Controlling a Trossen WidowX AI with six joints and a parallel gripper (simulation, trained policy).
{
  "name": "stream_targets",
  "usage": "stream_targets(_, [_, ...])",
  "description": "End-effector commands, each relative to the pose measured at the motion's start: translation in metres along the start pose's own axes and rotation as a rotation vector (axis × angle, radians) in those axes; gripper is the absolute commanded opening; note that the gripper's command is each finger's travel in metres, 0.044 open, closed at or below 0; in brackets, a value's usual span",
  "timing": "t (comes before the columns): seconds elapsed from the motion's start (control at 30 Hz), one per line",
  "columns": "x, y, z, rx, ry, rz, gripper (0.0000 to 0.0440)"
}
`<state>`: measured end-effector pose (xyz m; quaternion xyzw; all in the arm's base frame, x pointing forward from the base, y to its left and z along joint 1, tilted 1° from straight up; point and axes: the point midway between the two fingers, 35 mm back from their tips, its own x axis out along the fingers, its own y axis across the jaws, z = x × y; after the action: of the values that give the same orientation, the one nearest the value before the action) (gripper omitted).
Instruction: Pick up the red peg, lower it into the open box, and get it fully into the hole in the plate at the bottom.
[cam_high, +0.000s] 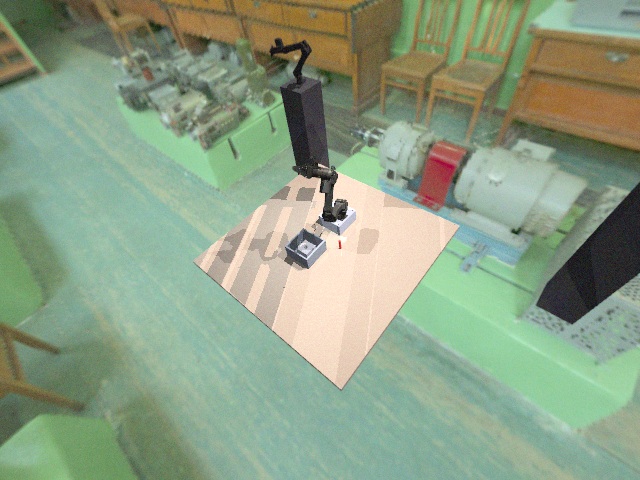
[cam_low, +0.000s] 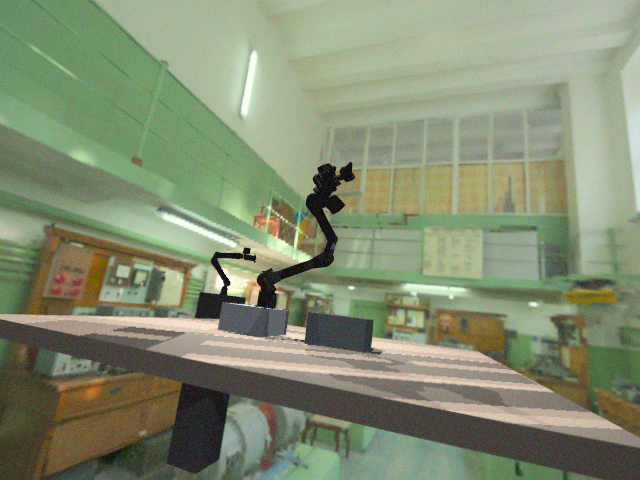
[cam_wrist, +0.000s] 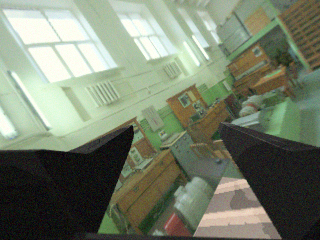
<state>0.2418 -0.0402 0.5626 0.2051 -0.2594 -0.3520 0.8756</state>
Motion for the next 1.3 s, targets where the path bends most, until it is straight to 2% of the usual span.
stream_targets(0.0, [0.000,0.001,0.004,-0.008,-0.006,0.008,0.0414])
stream_targets(0.07, [-0.001,0.003,0.011,-0.029,-0.018,0.025,0.0440])
stream_targets(0.4, [-0.012,0.021,0.050,-0.206,-0.091,0.150,0.0440])
stream_targets(0.57, [-0.027,0.024,0.083,-0.210,-0.160,0.231,0.0440])
stream_targets(0.73, [-0.042,0.009,0.128,-0.125,-0.248,0.299,0.0440])
stream_targets(0.9, [-0.048,-0.023,0.169,0.021,-0.328,0.327,0.0440])
stream_targets(1.27, [-0.032,-0.129,0.223,0.363,-0.454,0.233,0.0440])
